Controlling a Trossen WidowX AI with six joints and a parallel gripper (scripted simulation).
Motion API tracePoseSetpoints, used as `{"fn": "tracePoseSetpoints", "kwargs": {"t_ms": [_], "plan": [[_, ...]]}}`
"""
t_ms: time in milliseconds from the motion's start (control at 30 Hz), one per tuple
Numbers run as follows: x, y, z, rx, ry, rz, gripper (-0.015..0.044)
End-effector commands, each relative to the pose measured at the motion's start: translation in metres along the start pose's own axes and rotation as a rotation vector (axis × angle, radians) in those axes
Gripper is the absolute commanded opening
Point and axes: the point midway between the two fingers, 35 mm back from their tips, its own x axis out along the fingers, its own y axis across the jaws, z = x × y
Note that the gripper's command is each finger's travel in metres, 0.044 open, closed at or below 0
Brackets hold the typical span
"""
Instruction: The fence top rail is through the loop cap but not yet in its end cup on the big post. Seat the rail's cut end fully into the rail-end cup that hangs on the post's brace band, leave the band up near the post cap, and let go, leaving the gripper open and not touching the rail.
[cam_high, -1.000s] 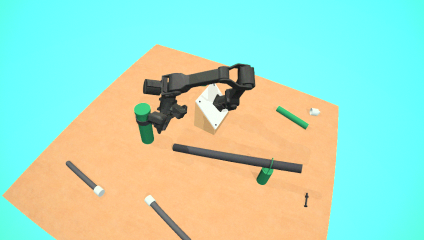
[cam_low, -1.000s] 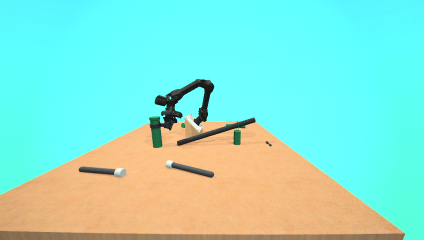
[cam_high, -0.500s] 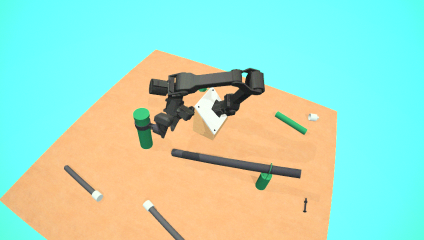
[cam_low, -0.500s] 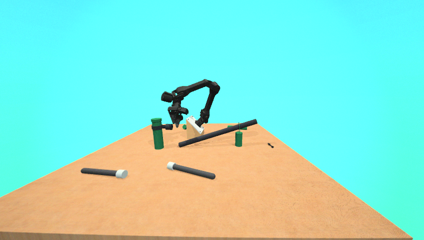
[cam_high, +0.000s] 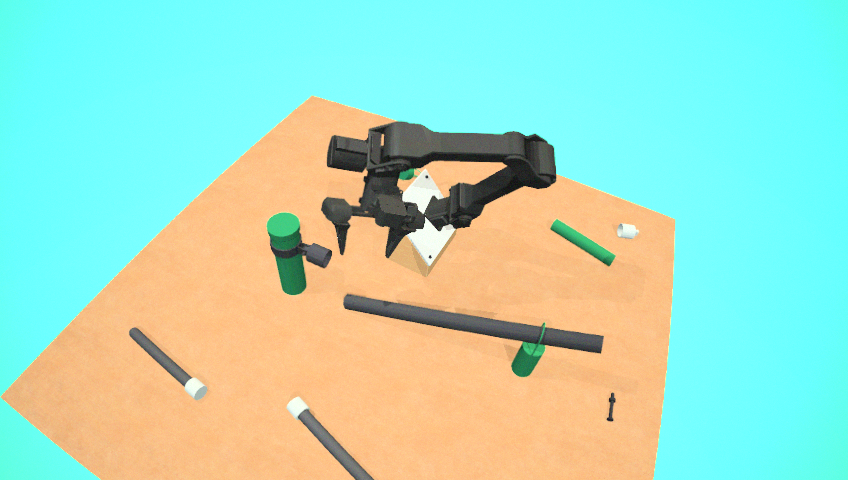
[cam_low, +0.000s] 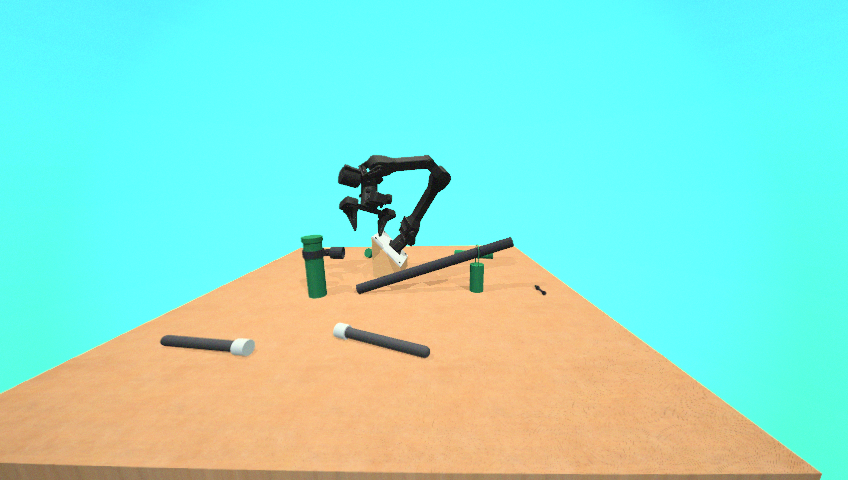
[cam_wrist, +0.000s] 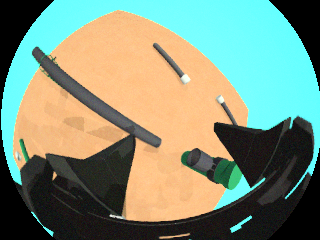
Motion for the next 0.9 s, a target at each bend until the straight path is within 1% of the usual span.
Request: {"fn": "tracePoseSetpoints", "kwargs": {"t_ms": [0, 67, 100, 433, 500, 600, 733, 867], "plan": [[-0.032, 0.032, 0.037, 0.558, 0.005, -0.004, 0.044], [-0.039, 0.041, 0.046, 0.695, 0.004, -0.003, 0.044], [-0.04, 0.042, 0.047, 0.712, 0.004, -0.003, 0.044], [-0.04, 0.042, 0.047, 0.712, 0.004, -0.003, 0.044], [-0.037, 0.042, 0.047, 0.754, 0.016, 0.004, 0.044], [-0.026, 0.044, 0.046, 0.911, 0.067, 0.024, 0.044], [-0.003, 0.05, 0.043, 1.239, 0.183, 0.036, 0.044], [0.021, 0.056, 0.04, 1.566, 0.322, -0.002, 0.044]]}}
